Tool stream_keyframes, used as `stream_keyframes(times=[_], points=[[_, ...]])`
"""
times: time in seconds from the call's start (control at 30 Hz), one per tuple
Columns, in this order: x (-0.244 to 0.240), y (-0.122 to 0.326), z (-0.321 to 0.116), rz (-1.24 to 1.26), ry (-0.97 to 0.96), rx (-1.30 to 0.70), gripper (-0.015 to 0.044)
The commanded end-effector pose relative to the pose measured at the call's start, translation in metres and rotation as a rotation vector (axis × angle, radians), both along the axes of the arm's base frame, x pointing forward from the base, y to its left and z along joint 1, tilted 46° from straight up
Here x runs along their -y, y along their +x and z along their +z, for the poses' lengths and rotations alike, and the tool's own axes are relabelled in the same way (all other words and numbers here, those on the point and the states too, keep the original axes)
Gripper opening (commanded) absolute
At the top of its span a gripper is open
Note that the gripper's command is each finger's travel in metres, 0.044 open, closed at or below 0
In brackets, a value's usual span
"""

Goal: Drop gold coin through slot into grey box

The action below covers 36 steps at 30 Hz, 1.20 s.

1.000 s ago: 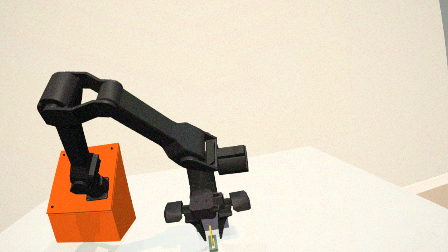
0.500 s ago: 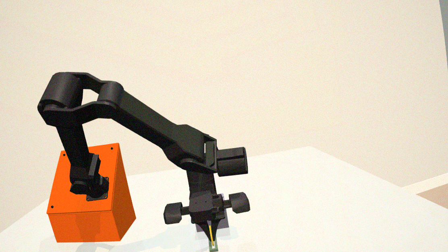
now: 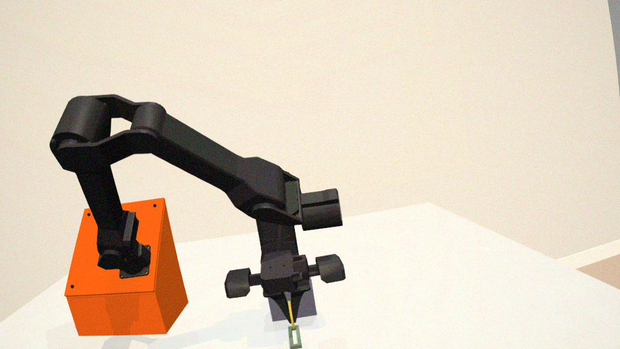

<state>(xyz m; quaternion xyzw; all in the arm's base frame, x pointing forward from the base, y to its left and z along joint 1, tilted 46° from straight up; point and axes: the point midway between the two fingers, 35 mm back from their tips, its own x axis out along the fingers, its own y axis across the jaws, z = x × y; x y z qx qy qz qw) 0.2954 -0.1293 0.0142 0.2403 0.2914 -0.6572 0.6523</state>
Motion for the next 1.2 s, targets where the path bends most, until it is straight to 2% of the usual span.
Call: stream_keyframes(times=[0.0,0.9,1.17], points=[[-0.008,0.003,0.008,-0.001,0.0,0.007,0.0],[-0.052,0.001,0.052,0.003,-0.003,0.002,0.0],[-0.053,0.003,0.052,0.177,0.005,-0.178,0.0]])
